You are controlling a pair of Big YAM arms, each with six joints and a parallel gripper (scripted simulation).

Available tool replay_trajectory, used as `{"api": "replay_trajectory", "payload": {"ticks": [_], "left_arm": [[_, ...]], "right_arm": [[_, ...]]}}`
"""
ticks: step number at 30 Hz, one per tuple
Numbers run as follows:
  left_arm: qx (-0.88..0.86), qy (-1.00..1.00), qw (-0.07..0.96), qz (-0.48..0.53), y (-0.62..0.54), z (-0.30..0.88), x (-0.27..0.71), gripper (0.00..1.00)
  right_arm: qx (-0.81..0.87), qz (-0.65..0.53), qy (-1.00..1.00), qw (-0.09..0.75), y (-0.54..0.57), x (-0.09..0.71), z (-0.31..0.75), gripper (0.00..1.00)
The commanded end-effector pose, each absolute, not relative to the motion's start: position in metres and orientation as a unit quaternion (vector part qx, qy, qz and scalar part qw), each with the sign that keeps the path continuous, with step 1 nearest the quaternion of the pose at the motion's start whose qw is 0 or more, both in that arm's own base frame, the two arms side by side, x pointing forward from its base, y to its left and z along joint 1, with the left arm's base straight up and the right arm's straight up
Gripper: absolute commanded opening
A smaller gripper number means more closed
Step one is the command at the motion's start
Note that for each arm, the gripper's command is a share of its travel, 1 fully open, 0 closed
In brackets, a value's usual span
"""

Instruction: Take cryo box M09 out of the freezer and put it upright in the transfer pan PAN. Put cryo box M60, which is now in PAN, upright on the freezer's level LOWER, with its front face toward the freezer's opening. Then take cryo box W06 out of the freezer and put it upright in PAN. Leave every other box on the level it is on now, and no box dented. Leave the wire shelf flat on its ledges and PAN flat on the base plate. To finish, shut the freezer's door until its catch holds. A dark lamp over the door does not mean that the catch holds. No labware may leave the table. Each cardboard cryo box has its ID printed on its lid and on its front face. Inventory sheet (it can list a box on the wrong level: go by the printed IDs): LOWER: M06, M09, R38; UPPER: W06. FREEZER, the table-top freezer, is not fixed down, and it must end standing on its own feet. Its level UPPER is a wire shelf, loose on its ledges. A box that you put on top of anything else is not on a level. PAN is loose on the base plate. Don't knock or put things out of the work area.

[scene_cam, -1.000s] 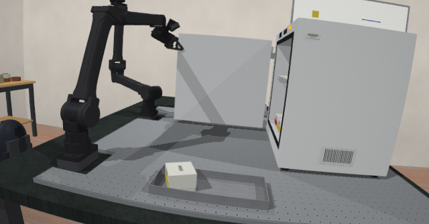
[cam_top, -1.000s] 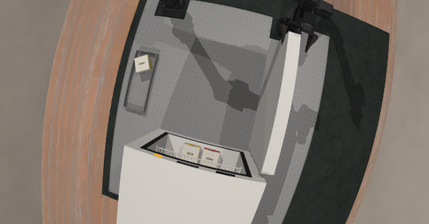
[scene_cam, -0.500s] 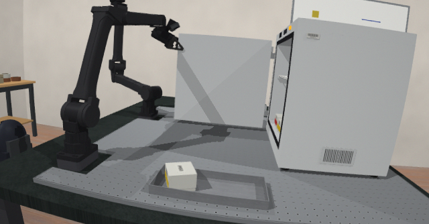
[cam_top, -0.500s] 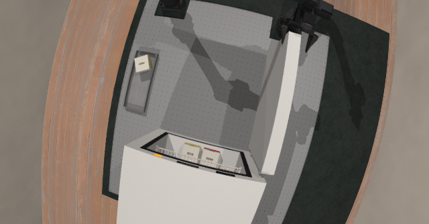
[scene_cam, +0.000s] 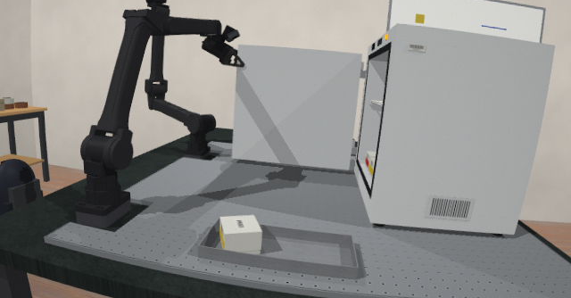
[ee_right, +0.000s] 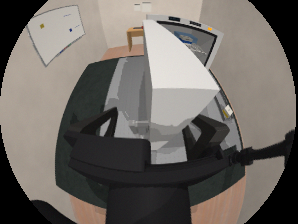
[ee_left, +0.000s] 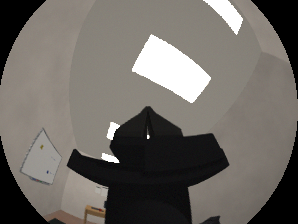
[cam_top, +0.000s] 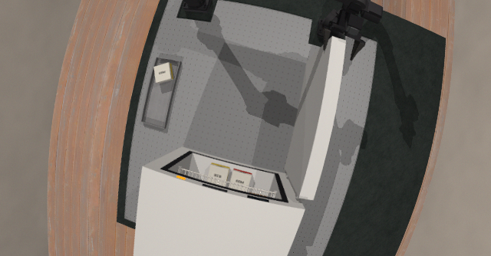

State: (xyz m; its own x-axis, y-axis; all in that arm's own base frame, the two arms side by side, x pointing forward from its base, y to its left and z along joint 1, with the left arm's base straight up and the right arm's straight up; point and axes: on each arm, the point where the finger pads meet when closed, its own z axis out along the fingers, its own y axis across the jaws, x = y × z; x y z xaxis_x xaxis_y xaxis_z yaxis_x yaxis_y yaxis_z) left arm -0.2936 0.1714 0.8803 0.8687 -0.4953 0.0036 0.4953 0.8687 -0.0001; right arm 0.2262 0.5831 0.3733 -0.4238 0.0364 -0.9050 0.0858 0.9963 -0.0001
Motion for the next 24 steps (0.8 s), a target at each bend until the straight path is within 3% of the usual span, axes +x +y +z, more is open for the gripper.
{"api": "replay_trajectory", "payload": {"ticks": [1,24], "left_arm": [[0.004,0.014,0.965,-0.262,0.163,0.885,-0.279,0.0],[0.004,0.014,0.965,-0.262,0.163,0.885,-0.279,0.0]], "right_arm": [[0.02,0.01,0.843,0.538,0.581,0.222,0.392,1.0],[0.026,0.005,0.842,0.539,0.557,0.231,0.391,1.0]]}}
